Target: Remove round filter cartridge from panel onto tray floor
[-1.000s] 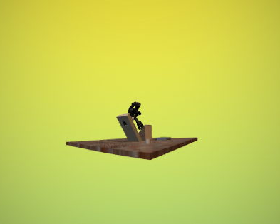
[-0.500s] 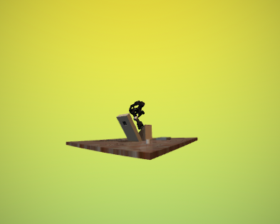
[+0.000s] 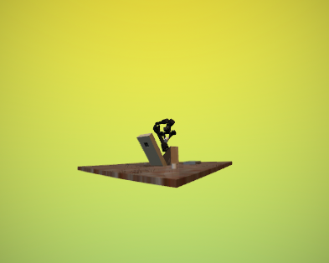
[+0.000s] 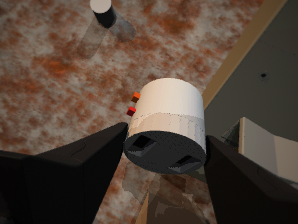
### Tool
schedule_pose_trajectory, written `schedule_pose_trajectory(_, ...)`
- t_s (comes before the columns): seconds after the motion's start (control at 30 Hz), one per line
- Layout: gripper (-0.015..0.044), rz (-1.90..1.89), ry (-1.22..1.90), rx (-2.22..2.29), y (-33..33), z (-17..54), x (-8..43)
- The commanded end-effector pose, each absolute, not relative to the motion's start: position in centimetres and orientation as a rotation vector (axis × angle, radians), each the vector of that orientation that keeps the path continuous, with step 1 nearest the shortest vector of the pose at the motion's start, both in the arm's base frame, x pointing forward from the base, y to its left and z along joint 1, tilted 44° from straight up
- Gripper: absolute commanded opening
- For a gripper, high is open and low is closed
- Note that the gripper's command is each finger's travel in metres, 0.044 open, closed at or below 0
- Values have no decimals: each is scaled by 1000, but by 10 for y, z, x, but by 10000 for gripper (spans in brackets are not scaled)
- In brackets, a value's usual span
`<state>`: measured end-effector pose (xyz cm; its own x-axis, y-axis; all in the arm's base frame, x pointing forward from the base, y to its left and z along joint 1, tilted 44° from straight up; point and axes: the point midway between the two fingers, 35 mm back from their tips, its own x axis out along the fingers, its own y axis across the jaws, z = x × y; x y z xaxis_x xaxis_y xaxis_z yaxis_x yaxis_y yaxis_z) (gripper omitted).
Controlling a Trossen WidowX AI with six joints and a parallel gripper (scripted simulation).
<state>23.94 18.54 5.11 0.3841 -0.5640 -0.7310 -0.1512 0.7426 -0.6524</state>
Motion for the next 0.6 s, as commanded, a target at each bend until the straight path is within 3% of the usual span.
schedule_pose_trajectory(0.0, 0, -154, 1235, -799, 203, 31, 225)
schedule_pose_trajectory(0.57, 0, 543, 1365, -1090, 271, -41, 155)
